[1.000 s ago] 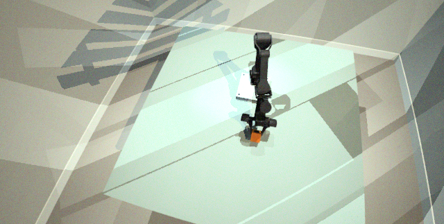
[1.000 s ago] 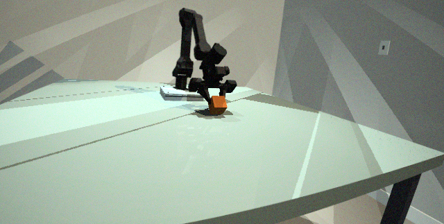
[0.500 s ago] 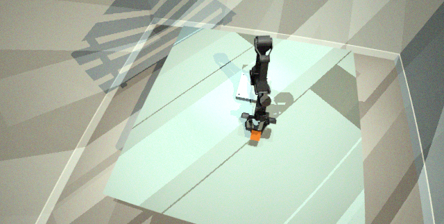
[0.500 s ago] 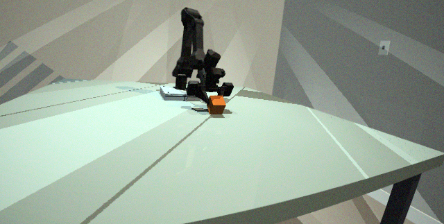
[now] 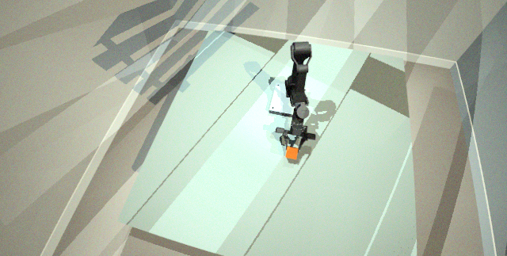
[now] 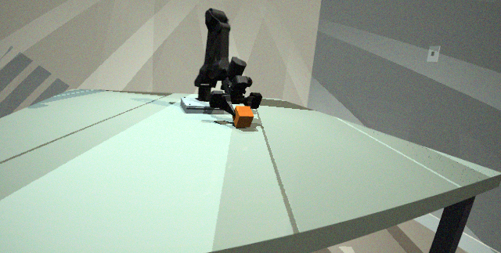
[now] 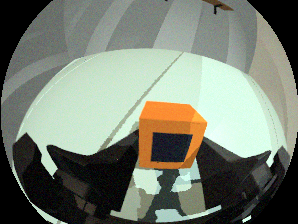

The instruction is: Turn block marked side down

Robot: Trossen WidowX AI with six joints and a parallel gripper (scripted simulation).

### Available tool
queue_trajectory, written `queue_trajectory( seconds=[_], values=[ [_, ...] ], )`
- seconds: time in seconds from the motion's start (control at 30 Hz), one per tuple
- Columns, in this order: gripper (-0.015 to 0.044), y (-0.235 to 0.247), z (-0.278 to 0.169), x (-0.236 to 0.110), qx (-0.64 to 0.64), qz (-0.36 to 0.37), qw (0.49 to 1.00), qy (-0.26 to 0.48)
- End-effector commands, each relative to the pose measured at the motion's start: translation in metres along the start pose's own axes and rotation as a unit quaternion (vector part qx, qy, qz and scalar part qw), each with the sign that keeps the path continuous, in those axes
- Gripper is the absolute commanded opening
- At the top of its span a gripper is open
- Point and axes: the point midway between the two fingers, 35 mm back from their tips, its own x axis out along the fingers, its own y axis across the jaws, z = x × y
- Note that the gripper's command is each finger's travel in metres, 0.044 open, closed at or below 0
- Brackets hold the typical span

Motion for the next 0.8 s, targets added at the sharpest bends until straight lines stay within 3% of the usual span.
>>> queue_trajectory(
  seconds=[0.0,0.13,0.67,0.77],
  values=[
    [0.0,-0.0009,0.0003,-0.0008,-0.001,-0.002,1.0,-0.003],
    [0.0,-0.0009,0.0003,-0.0008,-0.001,-0.002,1.0,-0.003],
    [0.042,-0.0009,0.0003,-0.0008,-0.001,-0.002,1.0,-0.003],
    [0.044,-0.0009,0.0003,-0.0008,-0.001,-0.002,1.0,-0.003]
  ],
)
